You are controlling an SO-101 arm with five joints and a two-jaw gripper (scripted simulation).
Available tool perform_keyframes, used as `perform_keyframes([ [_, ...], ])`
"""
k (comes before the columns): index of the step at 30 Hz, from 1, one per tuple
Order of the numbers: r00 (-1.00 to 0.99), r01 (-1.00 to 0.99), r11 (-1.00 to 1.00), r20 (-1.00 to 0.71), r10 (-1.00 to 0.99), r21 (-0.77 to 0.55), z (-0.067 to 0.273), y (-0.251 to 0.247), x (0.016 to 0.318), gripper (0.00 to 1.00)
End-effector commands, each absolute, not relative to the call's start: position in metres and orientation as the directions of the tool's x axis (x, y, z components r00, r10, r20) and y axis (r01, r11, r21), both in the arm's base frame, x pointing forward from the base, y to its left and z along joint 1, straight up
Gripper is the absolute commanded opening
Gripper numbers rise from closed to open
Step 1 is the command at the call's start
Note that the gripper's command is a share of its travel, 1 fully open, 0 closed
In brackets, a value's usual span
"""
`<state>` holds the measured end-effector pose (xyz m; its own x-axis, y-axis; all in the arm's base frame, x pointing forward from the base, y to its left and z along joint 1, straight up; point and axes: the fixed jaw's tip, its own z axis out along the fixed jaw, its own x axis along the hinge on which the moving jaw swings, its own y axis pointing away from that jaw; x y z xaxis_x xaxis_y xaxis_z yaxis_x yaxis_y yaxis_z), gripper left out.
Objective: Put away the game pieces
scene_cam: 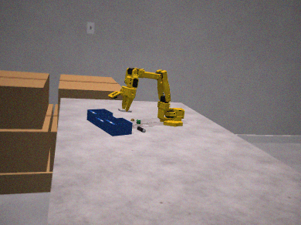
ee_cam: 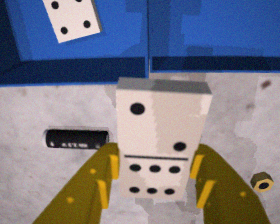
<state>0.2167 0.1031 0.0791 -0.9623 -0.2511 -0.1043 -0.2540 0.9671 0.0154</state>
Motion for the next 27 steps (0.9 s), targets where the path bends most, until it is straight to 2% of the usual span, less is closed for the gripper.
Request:
perform_keyframes([
  [1,-0.952,-0.275,0.961,-0.145,-0.269,0.021,0.088,0.107,0.22,0.0],
  [27,-0.902,-0.389,0.921,-0.21,-0.377,0.019,0.088,0.133,0.233,0.0],
])
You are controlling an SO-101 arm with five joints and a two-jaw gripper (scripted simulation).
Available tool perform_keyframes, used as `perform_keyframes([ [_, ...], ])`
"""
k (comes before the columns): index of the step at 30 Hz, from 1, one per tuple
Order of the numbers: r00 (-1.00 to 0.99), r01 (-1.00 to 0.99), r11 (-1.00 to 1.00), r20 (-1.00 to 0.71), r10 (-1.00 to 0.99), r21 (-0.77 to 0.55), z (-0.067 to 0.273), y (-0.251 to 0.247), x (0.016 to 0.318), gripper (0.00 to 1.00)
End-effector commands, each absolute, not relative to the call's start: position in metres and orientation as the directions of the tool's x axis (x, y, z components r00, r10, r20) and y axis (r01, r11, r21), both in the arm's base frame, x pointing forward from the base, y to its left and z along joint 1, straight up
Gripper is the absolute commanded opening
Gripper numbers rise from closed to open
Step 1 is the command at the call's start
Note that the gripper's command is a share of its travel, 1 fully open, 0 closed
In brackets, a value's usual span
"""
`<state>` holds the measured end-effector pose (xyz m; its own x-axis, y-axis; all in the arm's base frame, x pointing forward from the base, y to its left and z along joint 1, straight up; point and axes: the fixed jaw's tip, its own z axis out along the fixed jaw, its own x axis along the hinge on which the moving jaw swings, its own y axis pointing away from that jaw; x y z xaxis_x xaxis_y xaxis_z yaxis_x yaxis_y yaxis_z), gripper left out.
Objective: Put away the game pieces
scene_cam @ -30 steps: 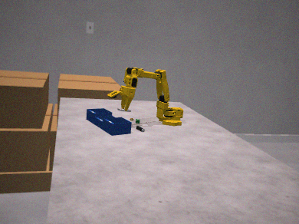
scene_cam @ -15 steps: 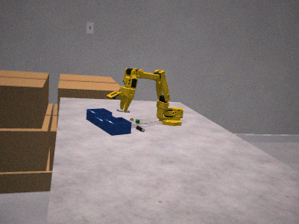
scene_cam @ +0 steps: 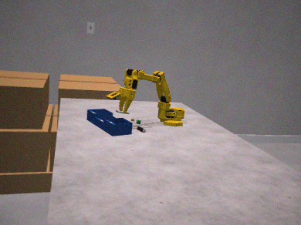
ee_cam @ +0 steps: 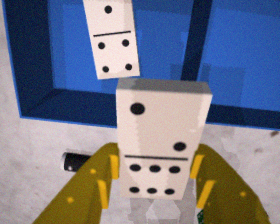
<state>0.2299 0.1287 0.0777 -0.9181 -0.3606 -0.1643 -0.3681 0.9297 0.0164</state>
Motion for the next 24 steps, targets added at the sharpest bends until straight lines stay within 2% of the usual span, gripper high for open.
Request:
perform_keyframes([
  [1,-0.902,-0.389,0.921,-0.211,-0.377,0.019,0.088,0.133,0.233,0.0],
  [24,-0.855,-0.465,0.885,-0.268,-0.445,0.013,0.089,0.151,0.243,0.0],
])
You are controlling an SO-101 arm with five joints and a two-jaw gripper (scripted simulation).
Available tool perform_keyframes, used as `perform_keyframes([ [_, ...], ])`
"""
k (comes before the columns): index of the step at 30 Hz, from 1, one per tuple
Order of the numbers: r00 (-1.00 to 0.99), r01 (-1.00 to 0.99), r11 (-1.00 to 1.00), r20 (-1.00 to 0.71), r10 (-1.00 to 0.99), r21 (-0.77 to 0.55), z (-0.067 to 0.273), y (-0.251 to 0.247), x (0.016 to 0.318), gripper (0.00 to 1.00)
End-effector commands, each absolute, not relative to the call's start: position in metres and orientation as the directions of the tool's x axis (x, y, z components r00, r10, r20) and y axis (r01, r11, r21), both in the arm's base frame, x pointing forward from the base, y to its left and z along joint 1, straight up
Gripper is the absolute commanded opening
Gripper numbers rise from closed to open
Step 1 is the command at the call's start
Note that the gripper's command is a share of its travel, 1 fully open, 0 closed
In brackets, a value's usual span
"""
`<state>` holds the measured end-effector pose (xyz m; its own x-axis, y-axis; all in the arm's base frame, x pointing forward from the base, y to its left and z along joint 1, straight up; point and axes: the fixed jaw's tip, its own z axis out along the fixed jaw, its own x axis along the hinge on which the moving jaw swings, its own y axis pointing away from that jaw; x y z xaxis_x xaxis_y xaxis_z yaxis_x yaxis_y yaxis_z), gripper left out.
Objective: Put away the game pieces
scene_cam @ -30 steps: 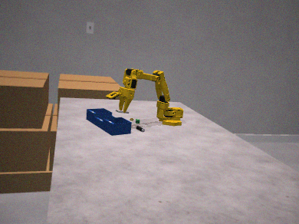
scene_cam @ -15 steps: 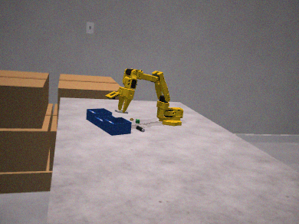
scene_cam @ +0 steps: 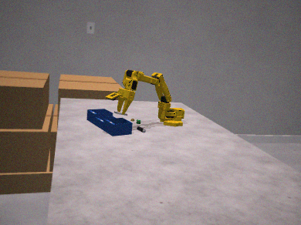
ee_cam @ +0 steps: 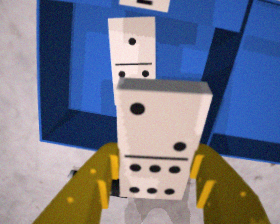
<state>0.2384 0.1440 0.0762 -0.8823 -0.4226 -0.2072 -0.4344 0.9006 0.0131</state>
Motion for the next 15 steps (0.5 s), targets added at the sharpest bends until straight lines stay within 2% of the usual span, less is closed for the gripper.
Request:
perform_keyframes([
  [1,-0.851,-0.471,0.882,-0.272,-0.45,0.012,0.0887,0.1528,0.244,0.0],
  [15,-0.83,-0.498,0.867,-0.294,-0.474,0.008,0.0884,0.1596,0.2469,0.0],
])
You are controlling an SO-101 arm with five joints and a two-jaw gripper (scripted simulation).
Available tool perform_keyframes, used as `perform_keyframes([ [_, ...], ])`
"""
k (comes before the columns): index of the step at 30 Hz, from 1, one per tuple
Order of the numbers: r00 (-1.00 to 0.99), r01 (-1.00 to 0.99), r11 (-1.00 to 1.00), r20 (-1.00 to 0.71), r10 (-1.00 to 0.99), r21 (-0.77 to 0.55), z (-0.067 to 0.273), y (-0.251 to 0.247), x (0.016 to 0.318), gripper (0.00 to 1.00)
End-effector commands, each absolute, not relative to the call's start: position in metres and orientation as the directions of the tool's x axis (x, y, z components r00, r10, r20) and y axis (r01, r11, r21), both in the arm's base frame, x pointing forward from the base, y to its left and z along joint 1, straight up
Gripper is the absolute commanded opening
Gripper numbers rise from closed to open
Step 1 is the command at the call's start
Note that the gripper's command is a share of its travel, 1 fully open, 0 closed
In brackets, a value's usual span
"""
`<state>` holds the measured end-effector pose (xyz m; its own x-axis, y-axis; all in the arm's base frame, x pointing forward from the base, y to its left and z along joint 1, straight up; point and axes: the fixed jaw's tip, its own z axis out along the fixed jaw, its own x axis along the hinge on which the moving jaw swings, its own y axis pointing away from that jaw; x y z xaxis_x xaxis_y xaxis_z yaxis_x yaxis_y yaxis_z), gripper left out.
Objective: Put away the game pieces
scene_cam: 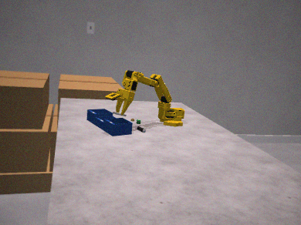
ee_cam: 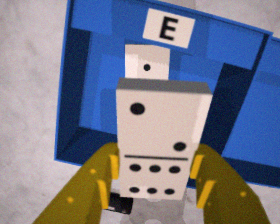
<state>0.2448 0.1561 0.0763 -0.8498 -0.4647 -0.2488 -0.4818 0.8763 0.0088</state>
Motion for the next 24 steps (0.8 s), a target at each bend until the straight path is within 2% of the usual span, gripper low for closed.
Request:
perform_keyframes([
  [1,-0.83,-0.498,0.867,-0.294,-0.474,0.008,0.0884,0.1596,0.2469,0.0],
  [24,-0.798,-0.529,0.849,-0.341,-0.497,0.001,0.098,0.165,0.2484,0.0],
])
